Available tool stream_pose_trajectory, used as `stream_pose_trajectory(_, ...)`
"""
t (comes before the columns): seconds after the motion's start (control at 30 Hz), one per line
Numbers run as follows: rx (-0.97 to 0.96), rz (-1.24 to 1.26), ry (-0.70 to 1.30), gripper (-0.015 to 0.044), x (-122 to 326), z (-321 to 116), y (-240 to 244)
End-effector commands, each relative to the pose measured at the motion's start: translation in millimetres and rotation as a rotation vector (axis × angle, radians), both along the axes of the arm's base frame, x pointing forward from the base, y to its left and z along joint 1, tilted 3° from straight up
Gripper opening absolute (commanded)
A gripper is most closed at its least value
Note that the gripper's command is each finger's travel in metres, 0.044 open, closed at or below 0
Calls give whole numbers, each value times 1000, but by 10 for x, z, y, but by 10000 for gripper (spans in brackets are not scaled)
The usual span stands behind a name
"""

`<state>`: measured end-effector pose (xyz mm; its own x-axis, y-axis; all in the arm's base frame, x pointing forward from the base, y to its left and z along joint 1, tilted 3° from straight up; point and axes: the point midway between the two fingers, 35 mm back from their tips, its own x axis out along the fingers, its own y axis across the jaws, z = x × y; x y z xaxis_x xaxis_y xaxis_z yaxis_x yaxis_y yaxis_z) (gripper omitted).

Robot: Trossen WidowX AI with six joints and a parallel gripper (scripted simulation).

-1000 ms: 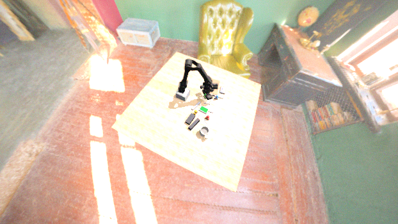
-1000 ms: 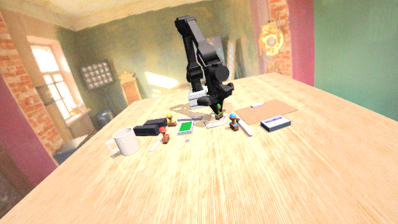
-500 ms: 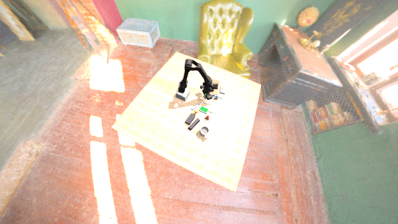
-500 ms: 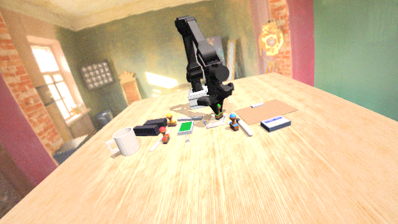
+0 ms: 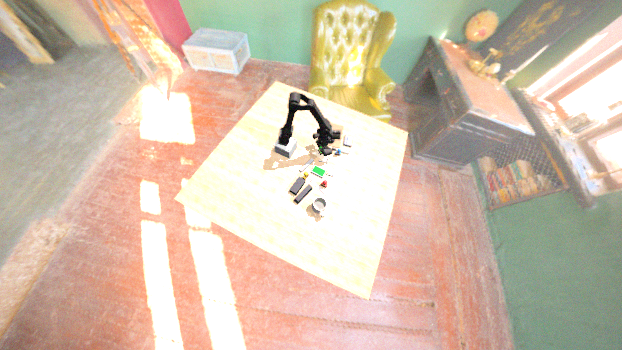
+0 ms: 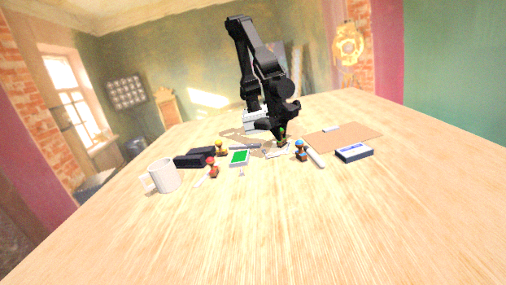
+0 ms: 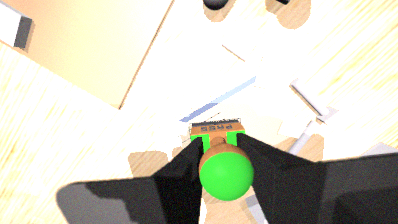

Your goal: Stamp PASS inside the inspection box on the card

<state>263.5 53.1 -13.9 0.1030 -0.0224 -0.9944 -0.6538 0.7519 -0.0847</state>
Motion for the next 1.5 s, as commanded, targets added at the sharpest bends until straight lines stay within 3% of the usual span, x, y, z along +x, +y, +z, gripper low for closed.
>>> stream_pose_trajectory(0.0, -4, 6, 4, 0, -13, 11, -6)
stream_pose_trajectory(1.47, -3, 6, 4, 0, -30, 517, 9)
